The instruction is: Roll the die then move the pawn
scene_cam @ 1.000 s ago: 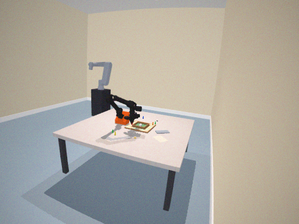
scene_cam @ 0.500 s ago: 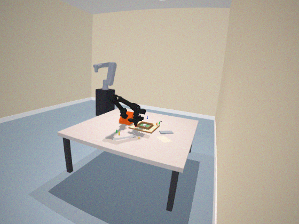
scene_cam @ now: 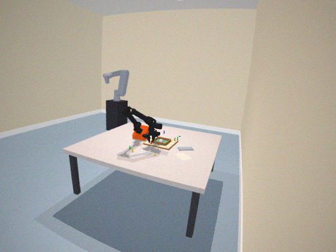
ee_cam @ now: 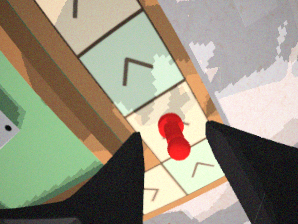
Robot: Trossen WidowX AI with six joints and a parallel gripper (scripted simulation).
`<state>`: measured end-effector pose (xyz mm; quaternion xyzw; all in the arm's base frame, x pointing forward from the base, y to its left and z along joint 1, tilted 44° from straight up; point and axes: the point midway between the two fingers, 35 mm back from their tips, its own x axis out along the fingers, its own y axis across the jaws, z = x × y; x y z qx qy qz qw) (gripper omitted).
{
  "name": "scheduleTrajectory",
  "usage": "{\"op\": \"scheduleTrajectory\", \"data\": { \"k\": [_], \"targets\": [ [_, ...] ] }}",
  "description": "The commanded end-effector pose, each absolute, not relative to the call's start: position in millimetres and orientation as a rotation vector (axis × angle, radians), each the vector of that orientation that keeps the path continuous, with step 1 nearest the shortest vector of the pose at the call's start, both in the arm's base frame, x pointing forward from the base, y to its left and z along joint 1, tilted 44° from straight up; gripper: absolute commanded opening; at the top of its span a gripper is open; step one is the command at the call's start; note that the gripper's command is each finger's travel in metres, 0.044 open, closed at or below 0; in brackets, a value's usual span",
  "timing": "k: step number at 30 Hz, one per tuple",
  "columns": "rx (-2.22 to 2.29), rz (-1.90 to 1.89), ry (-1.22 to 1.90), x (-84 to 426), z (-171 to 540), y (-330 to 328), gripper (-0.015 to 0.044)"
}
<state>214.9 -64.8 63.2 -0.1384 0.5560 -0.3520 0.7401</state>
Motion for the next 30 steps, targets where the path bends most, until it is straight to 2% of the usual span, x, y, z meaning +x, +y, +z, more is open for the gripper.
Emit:
{"op": "scheduleTrajectory", "data": {
  "k": [1, 7, 11, 17, 23, 30],
  "targets": [
    [-0.301, -0.772, 1.220, 215, 69, -59, 0.0289],
    [-0.309, -0.775, 1.224, 209, 99, -31, 0.0440],
    [-0.324, -0.753, 1.236, 209, 97, -23, 0.0440],
    [-0.477, -0.586, 1.336, 193, 86, 43, 0.0440],
    [-0.667, -0.479, 1.401, 158, 79, 97, 0.0440],
    [-0.634, -0.482, 1.384, 166, 80, 90, 0.0440]
  ]
}}
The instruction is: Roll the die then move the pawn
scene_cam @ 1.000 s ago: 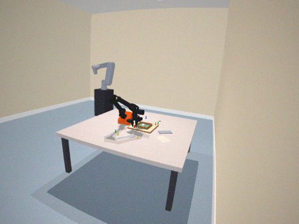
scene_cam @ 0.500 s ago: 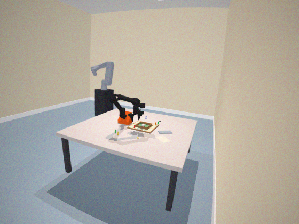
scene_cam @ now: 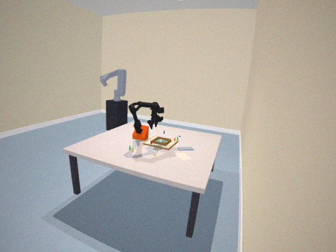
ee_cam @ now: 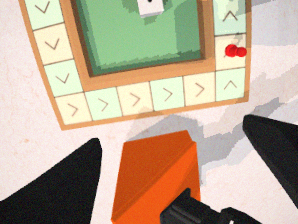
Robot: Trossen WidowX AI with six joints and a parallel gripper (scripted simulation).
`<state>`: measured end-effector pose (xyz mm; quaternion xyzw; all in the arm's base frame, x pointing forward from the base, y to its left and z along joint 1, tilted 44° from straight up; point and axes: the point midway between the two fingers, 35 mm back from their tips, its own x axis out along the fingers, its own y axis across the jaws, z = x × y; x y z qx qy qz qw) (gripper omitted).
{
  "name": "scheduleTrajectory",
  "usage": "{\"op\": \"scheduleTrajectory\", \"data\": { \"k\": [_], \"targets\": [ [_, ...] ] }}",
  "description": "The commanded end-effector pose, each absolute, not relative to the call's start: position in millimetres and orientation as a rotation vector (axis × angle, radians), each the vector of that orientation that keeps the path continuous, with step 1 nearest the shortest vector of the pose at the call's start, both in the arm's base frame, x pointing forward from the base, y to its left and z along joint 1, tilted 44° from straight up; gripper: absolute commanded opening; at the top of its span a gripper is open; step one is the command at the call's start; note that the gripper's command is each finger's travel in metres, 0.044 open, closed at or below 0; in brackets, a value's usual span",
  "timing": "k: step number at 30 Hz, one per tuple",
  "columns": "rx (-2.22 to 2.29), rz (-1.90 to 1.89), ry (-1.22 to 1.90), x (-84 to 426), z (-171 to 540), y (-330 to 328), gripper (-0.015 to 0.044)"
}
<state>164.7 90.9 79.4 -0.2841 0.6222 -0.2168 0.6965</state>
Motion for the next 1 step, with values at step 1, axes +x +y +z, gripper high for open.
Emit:
{"op": "scheduleTrajectory", "data": {
  "k": [1],
  "targets": [
    [-0.634, -0.482, 1.384, 165.6, 79.7, 90.1, 0.0440]
  ]
}}
